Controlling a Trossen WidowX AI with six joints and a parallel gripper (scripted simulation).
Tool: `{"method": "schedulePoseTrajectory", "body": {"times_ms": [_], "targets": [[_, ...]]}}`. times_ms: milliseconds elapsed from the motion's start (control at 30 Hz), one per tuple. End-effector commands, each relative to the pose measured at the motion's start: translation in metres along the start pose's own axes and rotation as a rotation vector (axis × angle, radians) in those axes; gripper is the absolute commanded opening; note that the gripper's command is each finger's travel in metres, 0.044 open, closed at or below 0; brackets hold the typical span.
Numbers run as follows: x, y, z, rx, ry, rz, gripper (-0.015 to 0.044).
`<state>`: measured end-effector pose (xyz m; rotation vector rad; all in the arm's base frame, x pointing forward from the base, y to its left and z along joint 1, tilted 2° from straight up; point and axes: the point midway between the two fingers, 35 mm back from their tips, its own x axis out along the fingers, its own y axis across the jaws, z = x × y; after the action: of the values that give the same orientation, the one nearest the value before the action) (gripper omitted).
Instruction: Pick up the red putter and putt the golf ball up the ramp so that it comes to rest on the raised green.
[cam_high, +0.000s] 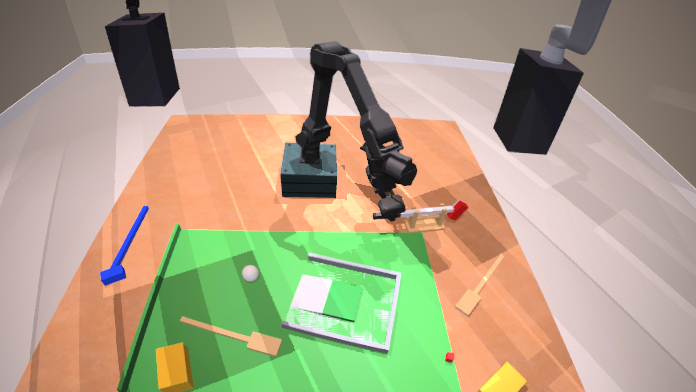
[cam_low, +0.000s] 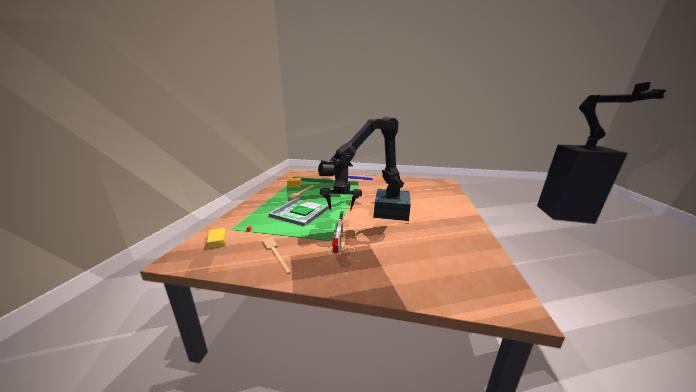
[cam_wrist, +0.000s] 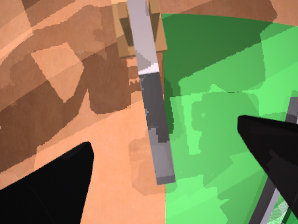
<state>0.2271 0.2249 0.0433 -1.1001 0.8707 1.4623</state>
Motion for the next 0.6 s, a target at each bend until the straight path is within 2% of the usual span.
{"method": "schedulePoseTrajectory", "body": {"times_ms": [0, 233, 567], "targets": [[0.012, 0.003, -0.004, 0.007, 0.011, 0.009, 0.044], [0.033, 0.003, -0.01, 0.007, 0.011, 0.009, 0.044], [0.041, 0.003, -0.012, 0.007, 0.011, 0.01, 0.044]]}}
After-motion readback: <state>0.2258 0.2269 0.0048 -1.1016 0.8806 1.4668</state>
